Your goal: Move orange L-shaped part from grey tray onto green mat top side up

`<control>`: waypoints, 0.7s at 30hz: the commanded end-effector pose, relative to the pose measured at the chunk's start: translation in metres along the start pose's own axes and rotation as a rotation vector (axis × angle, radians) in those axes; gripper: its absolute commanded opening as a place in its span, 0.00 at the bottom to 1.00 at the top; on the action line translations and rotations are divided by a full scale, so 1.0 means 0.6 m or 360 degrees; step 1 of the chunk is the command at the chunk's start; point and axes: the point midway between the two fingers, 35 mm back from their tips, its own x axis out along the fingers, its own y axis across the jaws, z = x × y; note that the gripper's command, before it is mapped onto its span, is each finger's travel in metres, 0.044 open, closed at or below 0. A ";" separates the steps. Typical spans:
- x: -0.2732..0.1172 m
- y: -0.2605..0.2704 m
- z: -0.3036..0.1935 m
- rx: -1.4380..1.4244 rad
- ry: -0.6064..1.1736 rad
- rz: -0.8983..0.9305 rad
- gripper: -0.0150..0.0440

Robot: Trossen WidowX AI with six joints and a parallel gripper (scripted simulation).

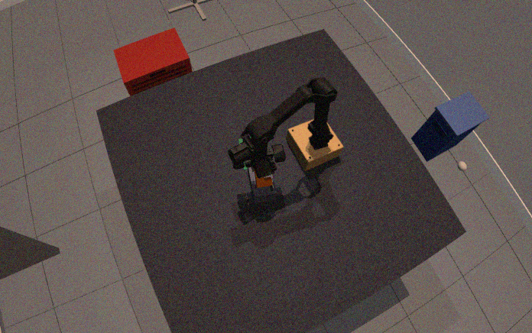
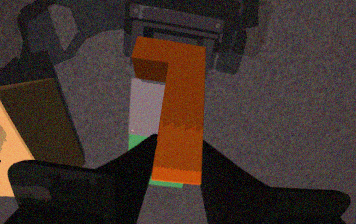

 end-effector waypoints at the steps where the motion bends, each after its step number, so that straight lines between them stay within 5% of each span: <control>1: 0.000 0.002 -0.027 0.0002 -0.0007 -0.0008 0.25; 21: 0.001 0.016 -0.188 0.0002 0.0007 -0.0007 0.25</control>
